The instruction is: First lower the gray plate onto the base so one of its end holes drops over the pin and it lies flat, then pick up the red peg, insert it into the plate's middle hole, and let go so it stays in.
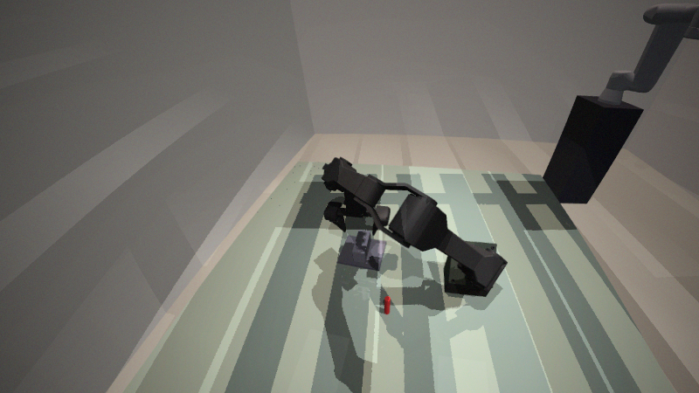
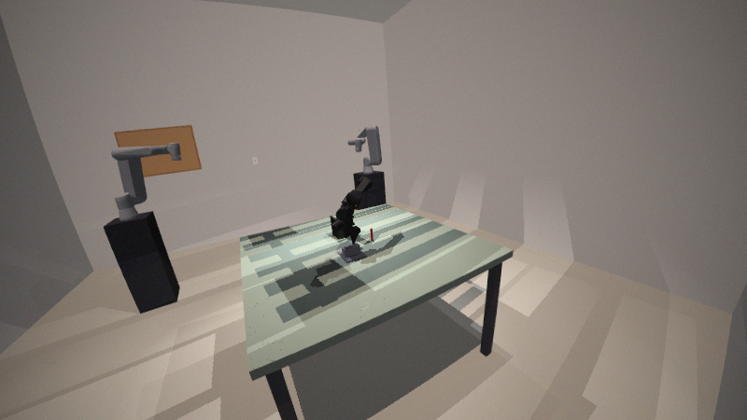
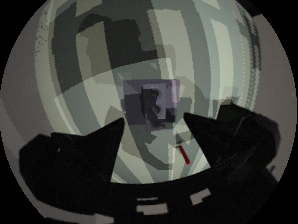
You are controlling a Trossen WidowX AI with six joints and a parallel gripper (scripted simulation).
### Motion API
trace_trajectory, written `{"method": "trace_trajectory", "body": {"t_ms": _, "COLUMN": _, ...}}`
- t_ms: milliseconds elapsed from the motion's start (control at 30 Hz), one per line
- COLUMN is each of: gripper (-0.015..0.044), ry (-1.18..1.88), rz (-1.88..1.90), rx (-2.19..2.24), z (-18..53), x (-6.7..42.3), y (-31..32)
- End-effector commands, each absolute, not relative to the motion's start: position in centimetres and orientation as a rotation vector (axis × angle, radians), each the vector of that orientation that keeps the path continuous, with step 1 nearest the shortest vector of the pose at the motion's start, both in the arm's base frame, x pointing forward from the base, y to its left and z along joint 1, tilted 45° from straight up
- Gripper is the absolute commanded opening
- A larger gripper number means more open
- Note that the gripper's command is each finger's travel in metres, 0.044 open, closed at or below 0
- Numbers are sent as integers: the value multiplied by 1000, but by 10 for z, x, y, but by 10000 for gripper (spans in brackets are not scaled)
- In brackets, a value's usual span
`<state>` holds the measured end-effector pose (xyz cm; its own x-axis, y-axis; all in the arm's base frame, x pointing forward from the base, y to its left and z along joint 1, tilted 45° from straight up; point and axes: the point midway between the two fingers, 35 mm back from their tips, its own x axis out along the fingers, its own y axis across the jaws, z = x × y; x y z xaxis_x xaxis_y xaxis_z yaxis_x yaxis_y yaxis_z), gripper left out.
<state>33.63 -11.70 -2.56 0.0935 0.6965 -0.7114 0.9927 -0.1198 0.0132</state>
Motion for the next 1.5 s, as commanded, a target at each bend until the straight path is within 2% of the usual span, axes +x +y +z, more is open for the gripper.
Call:
{"method": "trace_trajectory", "body": {"t_ms": 0, "gripper": 440, "ry": 1645, "rz": -769, "rx": 1874, "z": 10, "x": 327, "y": -150}}
{"method": "trace_trajectory", "body": {"t_ms": 300, "gripper": 440, "ry": 1645, "rz": -751, "rx": 1860, "z": 17, "x": 330, "y": -146}}
{"method": "trace_trajectory", "body": {"t_ms": 533, "gripper": 440, "ry": 1646, "rz": -567, "rx": 1714, "z": 88, "x": 303, "y": -86}}
{"method": "trace_trajectory", "body": {"t_ms": 833, "gripper": 440, "ry": 1658, "rz": -331, "rx": 1538, "z": 144, "x": 238, "y": -4}}
{"method": "trace_trajectory", "body": {"t_ms": 1467, "gripper": 440, "ry": 1658, "rz": -312, "rx": 1526, "z": 112, "x": 236, "y": 34}}
